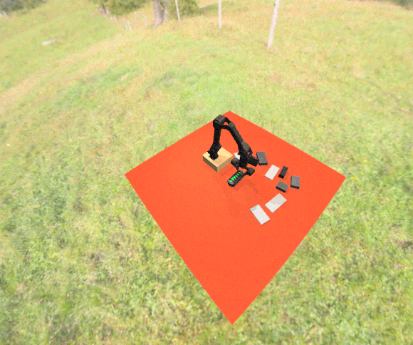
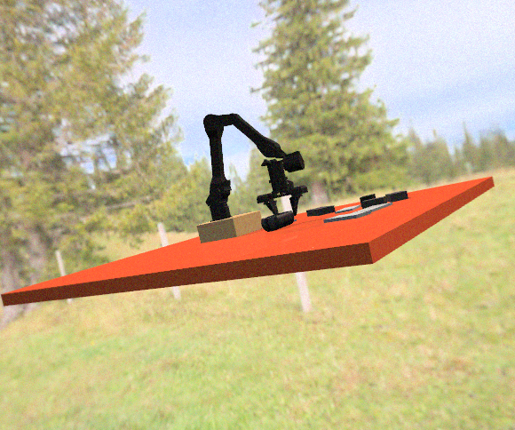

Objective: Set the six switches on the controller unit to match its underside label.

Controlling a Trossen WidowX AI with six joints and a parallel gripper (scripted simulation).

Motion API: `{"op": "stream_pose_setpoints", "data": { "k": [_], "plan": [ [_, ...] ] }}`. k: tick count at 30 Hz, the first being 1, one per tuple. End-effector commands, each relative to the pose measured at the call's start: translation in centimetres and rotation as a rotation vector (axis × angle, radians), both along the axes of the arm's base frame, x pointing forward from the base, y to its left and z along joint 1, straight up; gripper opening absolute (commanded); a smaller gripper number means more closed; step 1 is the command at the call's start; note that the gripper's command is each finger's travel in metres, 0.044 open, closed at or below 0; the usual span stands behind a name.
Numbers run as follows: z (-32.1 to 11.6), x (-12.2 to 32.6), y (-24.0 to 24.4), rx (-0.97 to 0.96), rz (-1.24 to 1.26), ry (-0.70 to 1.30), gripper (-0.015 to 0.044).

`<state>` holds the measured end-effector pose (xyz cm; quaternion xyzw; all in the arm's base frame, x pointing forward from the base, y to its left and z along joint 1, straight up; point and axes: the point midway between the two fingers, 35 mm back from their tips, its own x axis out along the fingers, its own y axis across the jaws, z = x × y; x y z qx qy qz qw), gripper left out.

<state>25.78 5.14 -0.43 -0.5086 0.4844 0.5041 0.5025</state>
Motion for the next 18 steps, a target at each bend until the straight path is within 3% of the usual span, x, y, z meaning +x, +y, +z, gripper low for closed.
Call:
{"op": "stream_pose_setpoints", "data": {
  "k": [1, 2, 6, 15, 18],
  "plan": [
    [0.1, 0.0, 0.0, -0.002, -0.001, 0.0, 0.0335],
    [0.1, 0.0, 0.0, -0.001, 0.0, 0.0, 0.0336],
    [0.0, 0.0, 0.0, 0.0, 0.0, 0.0, 0.044],
    [0.1, 0.0, -0.2, 0.0, 0.0, 0.0, 0.044],
    [2.0, 0.3, -3.1, -0.003, 0.0, 0.0, 0.044]
  ]
}}
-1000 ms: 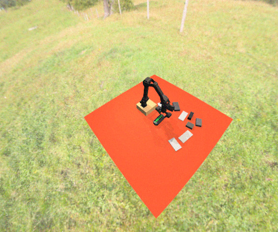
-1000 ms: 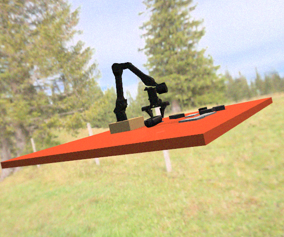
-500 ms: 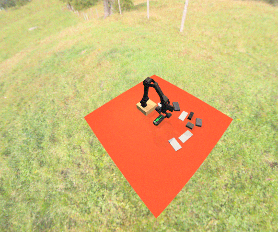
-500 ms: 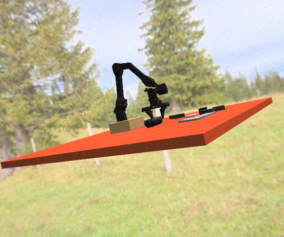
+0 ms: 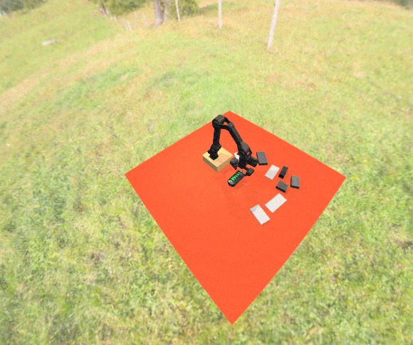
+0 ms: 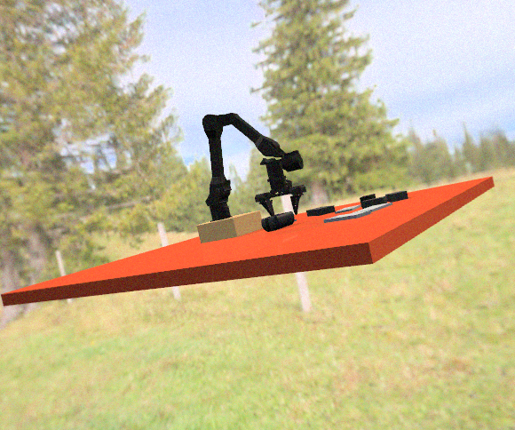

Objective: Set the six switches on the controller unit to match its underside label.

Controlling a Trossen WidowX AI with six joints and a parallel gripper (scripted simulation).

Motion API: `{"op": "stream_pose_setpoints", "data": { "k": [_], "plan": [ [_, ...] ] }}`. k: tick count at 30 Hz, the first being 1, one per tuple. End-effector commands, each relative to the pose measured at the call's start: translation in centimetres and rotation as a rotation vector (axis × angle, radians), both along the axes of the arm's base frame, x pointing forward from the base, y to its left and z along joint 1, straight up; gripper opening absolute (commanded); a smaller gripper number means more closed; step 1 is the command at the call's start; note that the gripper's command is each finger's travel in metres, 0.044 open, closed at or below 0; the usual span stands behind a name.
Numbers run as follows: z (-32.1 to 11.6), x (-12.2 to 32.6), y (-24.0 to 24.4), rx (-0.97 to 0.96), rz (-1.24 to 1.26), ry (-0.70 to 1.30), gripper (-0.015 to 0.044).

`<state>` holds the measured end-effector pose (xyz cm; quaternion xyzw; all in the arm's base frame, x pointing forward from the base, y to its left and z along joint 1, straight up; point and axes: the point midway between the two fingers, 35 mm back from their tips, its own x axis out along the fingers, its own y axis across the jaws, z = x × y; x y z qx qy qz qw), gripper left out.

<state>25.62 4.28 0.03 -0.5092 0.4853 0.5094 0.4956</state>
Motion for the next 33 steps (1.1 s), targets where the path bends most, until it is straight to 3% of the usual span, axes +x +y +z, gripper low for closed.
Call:
{"op": "stream_pose_setpoints", "data": {
  "k": [1, 4, 22, 28, 33],
  "plan": [
    [2.3, 0.4, -3.5, -0.001, -0.012, -0.013, 0.044],
    [3.5, 0.2, -5.3, -0.002, -0.012, -0.012, 0.044],
    [3.5, 0.2, -5.3, -0.002, -0.012, -0.012, 0.044],
    [8.3, 0.1, -5.2, 0.001, -0.015, -0.013, 0.044],
    [8.5, 0.1, -5.2, 0.001, -0.015, -0.013, 0.044]
  ]
}}
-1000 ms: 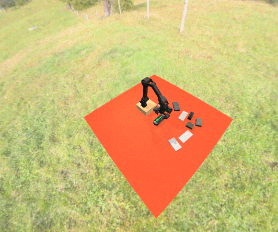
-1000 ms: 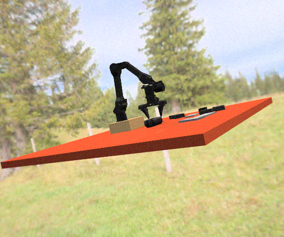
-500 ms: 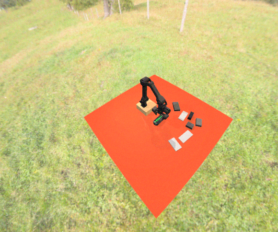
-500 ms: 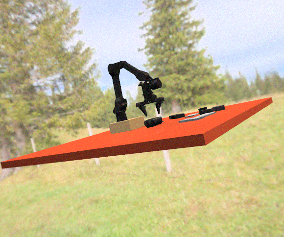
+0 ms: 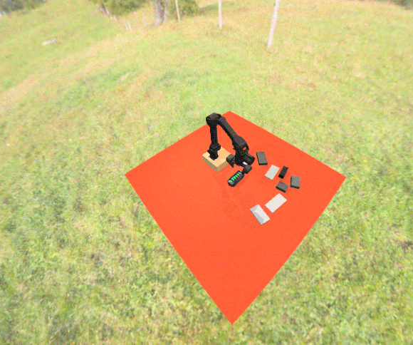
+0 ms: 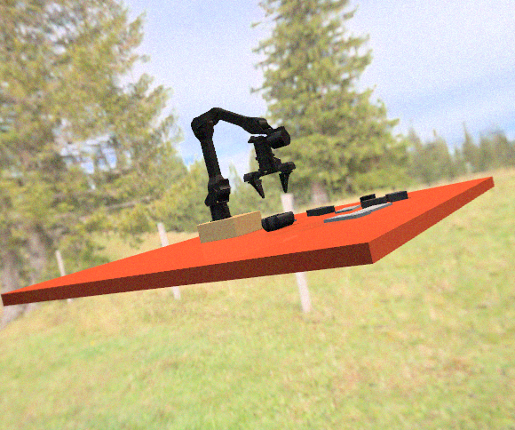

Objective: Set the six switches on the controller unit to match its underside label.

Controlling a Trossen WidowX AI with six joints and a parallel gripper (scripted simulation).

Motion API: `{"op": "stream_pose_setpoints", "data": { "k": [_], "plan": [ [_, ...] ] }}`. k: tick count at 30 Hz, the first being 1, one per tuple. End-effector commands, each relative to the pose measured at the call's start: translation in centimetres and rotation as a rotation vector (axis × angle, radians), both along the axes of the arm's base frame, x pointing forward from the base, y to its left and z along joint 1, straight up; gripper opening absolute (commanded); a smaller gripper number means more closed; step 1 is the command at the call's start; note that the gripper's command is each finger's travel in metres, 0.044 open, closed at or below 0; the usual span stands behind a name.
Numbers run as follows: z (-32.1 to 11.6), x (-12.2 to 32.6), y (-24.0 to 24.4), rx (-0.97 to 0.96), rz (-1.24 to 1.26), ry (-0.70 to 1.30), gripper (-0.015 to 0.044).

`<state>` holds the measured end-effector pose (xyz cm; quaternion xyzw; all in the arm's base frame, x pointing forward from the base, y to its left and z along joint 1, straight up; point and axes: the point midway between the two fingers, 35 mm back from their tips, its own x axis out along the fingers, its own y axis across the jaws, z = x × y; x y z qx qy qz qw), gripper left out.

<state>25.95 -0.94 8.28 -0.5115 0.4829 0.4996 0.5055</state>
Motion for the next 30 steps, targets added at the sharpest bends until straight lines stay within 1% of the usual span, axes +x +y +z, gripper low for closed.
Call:
{"op": "stream_pose_setpoints", "data": {
  "k": [1, 17, 28, 30],
  "plan": [
    [0.28, -0.21, 0.01, 0.0, 0.0, 0.011, 0.0414],
    [0.28, -0.21, 0.01, 0.0, 0.0, 0.011, 0.0],
    [0.28, -0.21, 0.01, 0.0, 0.0, 0.011, 0.0],
    [0.25, -0.21, 0.01, 0.0, 0.0, 0.011, 0.0053]
  ]
}}
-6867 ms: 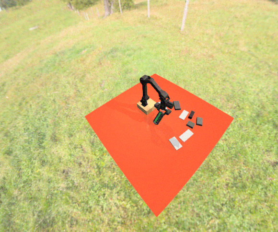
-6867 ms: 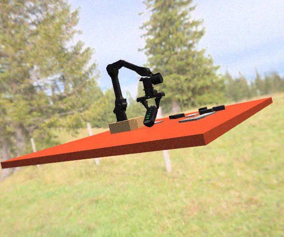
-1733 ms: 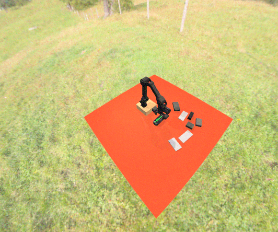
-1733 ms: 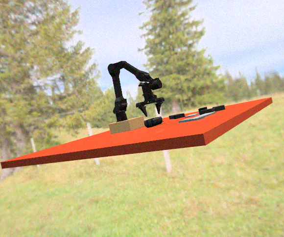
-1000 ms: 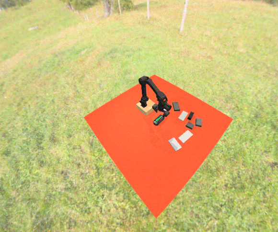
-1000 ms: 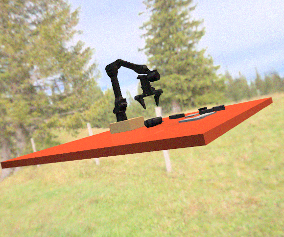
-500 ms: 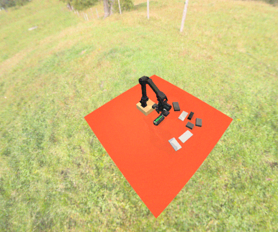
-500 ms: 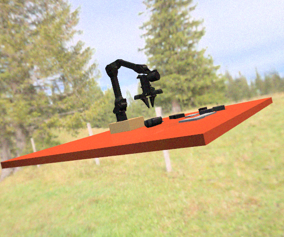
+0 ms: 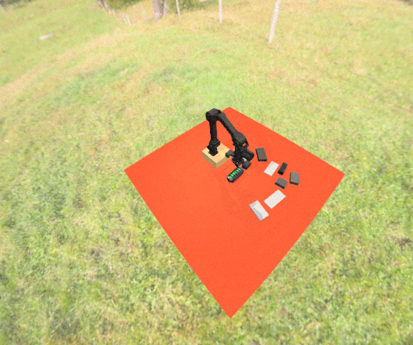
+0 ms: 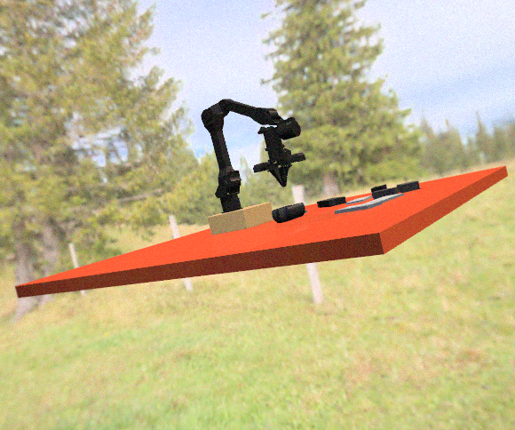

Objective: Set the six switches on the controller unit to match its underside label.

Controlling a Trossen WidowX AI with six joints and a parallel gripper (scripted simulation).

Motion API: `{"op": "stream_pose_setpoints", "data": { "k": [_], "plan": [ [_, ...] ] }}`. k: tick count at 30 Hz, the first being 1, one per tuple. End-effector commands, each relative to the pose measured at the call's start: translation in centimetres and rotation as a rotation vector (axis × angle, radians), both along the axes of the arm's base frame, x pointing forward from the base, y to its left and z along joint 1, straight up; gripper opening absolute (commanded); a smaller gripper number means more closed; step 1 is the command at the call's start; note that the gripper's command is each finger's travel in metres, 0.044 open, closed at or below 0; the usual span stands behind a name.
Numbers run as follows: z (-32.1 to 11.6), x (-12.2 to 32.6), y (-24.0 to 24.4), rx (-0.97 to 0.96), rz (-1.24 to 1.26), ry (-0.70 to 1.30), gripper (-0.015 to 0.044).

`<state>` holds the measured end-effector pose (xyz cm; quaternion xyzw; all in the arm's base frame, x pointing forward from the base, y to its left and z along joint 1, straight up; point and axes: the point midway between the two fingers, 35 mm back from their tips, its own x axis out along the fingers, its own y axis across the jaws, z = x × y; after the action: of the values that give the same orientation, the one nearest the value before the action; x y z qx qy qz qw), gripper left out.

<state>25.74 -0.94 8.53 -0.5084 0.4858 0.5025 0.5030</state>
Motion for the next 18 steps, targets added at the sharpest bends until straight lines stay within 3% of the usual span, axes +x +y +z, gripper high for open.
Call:
{"op": "stream_pose_setpoints", "data": {
  "k": [1, 15, 18],
  "plan": [
    [0.0, 0.0, 0.0, 0.0, 0.0, 0.0, 0.0079],
    [0.0, 0.0, 0.0, 0.0, 0.0, 0.0, 0.044],
    [-0.12, -0.07, -0.02, 0.0, 0.0, 0.0, 0.0414]
  ]
}}
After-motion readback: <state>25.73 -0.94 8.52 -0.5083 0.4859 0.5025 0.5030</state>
